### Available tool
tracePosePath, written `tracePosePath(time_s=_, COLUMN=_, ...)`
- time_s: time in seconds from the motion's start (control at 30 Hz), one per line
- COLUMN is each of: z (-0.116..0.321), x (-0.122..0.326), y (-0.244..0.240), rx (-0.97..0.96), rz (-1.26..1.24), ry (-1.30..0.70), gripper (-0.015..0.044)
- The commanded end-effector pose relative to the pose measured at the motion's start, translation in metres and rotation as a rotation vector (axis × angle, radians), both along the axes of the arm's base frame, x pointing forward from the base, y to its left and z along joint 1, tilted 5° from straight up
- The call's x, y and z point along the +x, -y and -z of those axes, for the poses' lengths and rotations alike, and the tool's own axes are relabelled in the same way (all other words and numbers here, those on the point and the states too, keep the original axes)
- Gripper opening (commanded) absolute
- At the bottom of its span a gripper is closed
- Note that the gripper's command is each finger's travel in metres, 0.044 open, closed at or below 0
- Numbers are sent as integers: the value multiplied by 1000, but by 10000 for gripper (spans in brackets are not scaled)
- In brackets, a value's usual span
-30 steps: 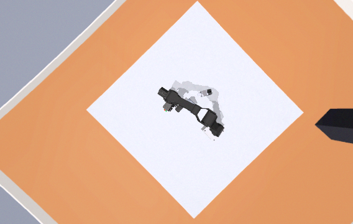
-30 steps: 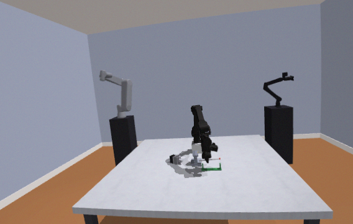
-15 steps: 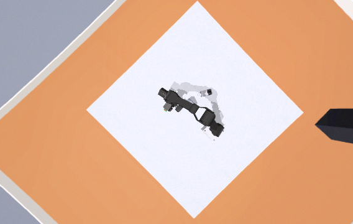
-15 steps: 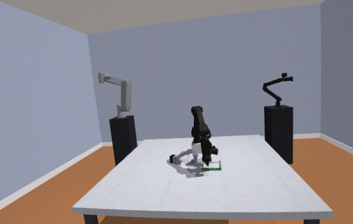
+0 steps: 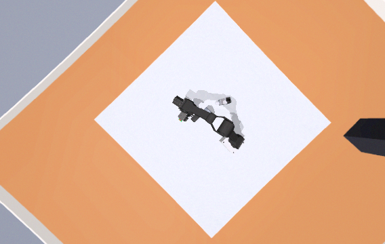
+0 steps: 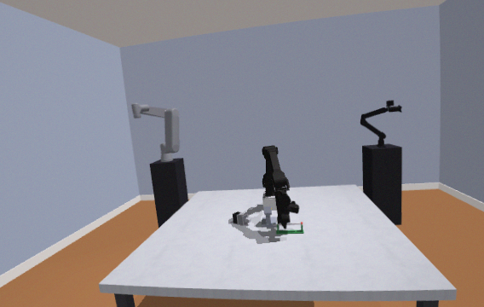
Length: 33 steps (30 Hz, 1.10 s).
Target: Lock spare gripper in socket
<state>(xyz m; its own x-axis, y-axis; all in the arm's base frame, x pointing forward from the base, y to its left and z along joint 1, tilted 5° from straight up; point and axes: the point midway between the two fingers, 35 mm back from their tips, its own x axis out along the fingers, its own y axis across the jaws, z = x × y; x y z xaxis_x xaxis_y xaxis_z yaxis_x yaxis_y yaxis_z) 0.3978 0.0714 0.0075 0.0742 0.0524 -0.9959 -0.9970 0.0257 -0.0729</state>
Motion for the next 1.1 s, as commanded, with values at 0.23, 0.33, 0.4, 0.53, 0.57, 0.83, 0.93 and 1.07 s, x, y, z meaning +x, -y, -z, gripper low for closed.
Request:
tracePosePath(time_s=0.23, z=4, x=1, y=0, rx=-1, rz=-5, ry=-1, gripper=0)
tracePosePath(time_s=0.33, z=1, x=0, y=0, rx=0, rz=0, ry=-1, gripper=0)
tracePosePath(time_s=0.4, z=1, x=0, y=0, rx=0, rz=0, ry=-1, gripper=0)
tracePosePath(time_s=0.53, z=1, x=0, y=0, rx=0, rz=0, ry=-1, gripper=79)
tracePosePath(time_s=0.57, z=1, x=0, y=0, rx=0, rz=0, ry=-1, gripper=105)
tracePosePath(time_s=0.83, z=1, x=0, y=0, rx=0, rz=0, ry=-1, gripper=315)
tracePosePath(time_s=0.93, z=-9, x=-1, y=0, rx=0, rz=0, ry=-2, gripper=394)
tracePosePath(time_s=1.07, z=-16, x=-4, y=0, rx=-1, rz=0, ry=-10, gripper=440)
